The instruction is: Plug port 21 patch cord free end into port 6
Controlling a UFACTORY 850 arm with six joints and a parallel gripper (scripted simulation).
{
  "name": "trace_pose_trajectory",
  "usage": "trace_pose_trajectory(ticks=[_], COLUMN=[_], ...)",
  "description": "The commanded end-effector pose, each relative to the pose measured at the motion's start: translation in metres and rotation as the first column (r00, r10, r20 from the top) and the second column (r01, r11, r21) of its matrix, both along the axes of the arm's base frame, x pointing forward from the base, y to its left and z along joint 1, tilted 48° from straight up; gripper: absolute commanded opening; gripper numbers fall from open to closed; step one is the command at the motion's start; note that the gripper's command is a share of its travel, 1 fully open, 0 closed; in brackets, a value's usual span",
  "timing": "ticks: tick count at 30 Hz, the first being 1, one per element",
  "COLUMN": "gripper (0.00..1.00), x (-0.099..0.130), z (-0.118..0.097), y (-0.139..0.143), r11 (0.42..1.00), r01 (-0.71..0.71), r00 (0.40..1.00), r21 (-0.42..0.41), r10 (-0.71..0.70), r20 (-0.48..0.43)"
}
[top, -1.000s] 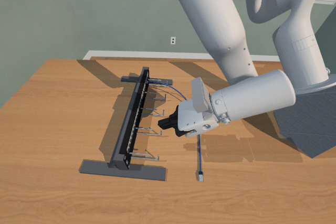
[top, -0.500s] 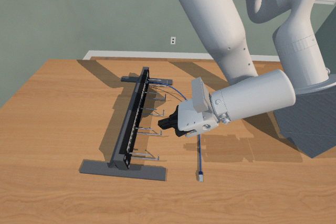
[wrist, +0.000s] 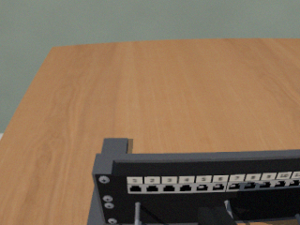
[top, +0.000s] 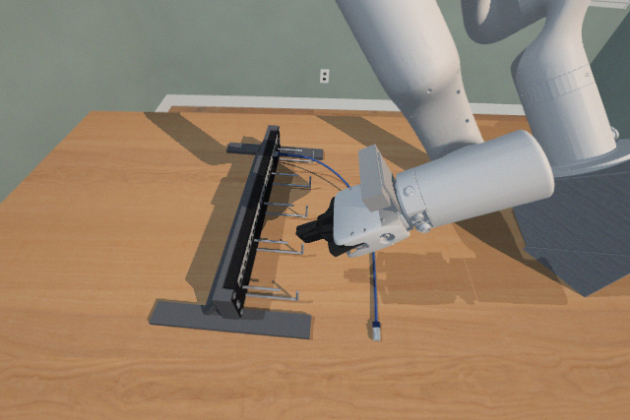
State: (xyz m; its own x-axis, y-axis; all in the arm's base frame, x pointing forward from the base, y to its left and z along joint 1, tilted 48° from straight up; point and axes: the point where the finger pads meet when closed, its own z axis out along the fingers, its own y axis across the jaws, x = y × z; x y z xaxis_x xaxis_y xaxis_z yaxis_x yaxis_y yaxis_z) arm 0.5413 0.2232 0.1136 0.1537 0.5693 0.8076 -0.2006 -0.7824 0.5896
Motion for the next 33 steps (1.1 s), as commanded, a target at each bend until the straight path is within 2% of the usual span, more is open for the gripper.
trace_pose_trajectory(ticks=[1, 10, 27, 33], gripper=[0.00, 0.00, 0.00, 0.00], x=[0.000, -0.005, -0.049, -0.055], z=[0.000, 0.001, 0.001, 0.001], y=[0.001, 0.002, 0.013, 0.015], r11=[1.000, 1.000, 1.000, 1.000], r01=[-0.001, -0.001, -0.001, -0.001], r00=[1.000, 1.000, 1.000, 1.000], r21=[0.001, 0.001, 0.001, 0.001], r10=[0.001, 0.001, 0.001, 0.001], r20=[0.001, 0.001, 0.001, 0.001])
